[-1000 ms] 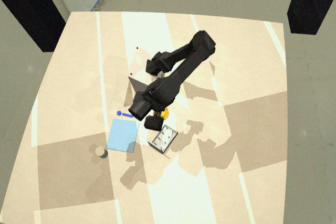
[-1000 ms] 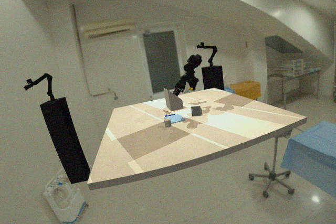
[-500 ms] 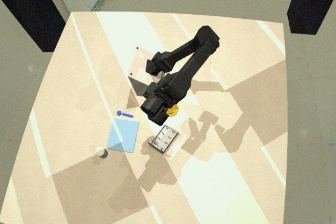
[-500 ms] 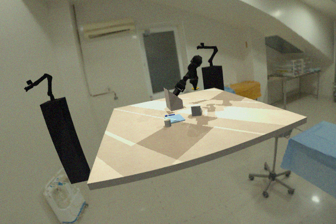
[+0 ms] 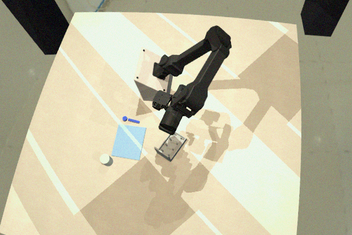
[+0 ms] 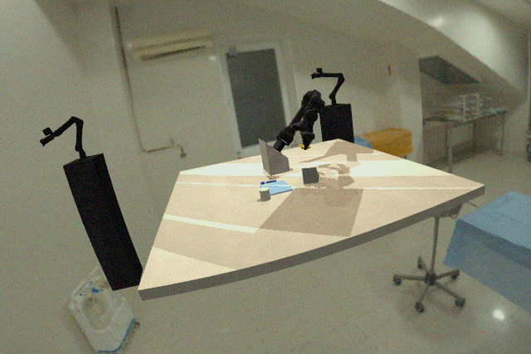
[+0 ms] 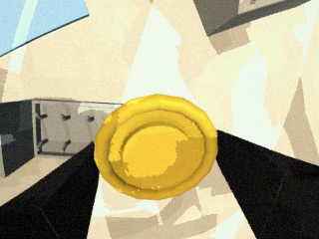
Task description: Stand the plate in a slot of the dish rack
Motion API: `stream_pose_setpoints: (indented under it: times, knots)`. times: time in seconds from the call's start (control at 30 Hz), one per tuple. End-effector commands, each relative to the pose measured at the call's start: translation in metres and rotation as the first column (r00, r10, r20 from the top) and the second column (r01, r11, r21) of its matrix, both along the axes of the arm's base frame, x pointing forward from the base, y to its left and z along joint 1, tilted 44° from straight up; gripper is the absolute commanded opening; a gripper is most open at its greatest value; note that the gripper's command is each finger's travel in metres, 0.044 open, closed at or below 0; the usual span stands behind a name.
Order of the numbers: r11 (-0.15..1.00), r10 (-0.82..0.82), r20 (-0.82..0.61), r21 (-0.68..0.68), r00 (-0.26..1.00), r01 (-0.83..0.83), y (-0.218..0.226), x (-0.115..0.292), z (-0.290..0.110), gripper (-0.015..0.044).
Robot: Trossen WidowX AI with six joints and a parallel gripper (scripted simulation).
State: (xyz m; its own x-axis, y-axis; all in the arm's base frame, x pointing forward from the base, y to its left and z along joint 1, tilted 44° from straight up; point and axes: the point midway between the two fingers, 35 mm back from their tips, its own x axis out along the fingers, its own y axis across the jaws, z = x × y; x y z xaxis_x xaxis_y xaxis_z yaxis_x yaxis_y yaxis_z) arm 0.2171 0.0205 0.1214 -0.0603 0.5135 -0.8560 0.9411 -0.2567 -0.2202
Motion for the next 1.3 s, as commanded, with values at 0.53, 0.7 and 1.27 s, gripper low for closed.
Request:
stream_pose_setpoints:
  times: [0.53,0.7,1.27]
  knots:
    - [0.884,0.311,0.038,-0.38,0.95,-0.274,0.009,-0.006,-0.049,0.0]
    - [0.825,0.374,0.049,-0.474,0.926,-0.308,0.01,-0.005,-0.058,0.0]
    - [0.591,0.558,0.105,-0.746,0.823,-0.306,0.019,0.005,-0.076,0.0]
